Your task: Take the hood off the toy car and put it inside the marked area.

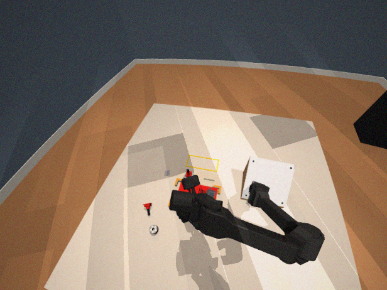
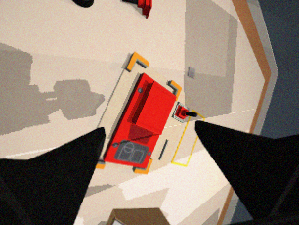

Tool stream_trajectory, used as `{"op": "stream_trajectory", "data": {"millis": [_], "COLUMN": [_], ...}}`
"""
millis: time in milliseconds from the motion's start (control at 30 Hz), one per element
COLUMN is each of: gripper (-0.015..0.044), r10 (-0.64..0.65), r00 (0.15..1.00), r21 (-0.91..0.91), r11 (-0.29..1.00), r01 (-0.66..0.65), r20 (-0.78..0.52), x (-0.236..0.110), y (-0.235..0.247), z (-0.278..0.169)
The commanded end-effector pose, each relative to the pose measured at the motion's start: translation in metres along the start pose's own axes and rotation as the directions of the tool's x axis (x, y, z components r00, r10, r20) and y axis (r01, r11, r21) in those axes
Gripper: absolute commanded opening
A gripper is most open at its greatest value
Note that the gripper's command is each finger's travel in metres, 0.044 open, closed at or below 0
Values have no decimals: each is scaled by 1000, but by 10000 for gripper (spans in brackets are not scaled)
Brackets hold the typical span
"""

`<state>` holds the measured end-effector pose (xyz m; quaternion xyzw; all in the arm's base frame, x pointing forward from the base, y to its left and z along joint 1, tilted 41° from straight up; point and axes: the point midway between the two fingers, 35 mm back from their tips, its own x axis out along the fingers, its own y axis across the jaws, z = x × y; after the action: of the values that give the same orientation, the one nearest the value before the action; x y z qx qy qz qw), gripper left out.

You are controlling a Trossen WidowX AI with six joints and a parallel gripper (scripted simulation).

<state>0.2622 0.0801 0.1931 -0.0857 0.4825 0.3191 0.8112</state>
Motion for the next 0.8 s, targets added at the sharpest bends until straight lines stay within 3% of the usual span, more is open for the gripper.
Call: {"op": "stream_trajectory", "data": {"millis": [0,433,767], "gripper": [440,440,440], "r10": [95,409,423], "r00": [993,899,893], "r21": [128,539,558], "r11": [988,798,783], "r01": [-85,-269,-274], "r20": [-72,-157,-155], "x": [19,78,82], "y": [-15,-65,-67], "z": [0,-9,-10]}}
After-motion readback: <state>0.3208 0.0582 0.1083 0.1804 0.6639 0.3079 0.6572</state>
